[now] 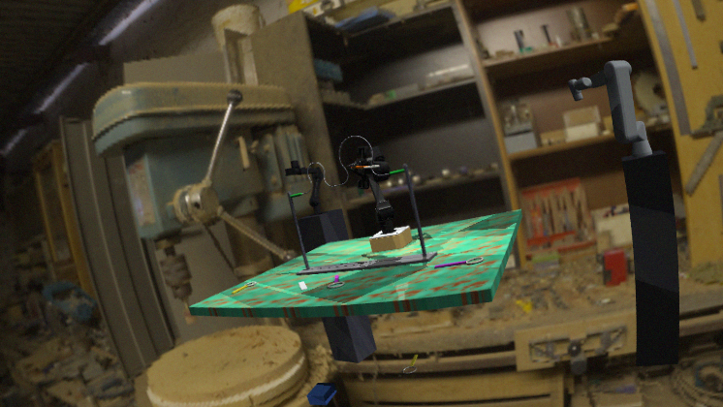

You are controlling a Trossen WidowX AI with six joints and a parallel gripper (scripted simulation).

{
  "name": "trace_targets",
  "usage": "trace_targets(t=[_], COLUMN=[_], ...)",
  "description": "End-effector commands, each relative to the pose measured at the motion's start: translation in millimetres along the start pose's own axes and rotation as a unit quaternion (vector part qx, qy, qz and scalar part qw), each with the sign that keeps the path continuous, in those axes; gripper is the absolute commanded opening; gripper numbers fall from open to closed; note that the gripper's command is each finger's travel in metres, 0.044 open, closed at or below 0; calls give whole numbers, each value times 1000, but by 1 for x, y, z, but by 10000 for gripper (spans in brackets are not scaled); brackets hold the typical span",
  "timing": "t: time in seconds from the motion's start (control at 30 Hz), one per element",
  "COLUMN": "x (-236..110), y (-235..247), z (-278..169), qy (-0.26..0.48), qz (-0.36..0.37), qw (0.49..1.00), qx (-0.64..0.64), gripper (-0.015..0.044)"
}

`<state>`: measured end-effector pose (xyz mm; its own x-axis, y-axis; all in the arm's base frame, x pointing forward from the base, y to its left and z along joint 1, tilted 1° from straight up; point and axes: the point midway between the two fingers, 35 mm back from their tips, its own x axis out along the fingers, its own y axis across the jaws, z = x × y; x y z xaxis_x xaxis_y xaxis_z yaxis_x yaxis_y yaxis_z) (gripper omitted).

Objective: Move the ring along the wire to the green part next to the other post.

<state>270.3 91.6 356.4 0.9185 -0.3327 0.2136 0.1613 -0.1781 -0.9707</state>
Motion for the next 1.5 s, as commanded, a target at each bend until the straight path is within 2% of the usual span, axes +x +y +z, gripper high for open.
trace_targets(t=[0.0,0.53,0.7,1.47], x=[-2,-13,-12,-47], y=[10,57,76,136], z=[-2,8,16,73], qy=[7,24,2,24], qz=[16,92,112,228], qw=[999,980,966,855], qx=[35,173,231,465], gripper=[-150,-150,-150,-150])
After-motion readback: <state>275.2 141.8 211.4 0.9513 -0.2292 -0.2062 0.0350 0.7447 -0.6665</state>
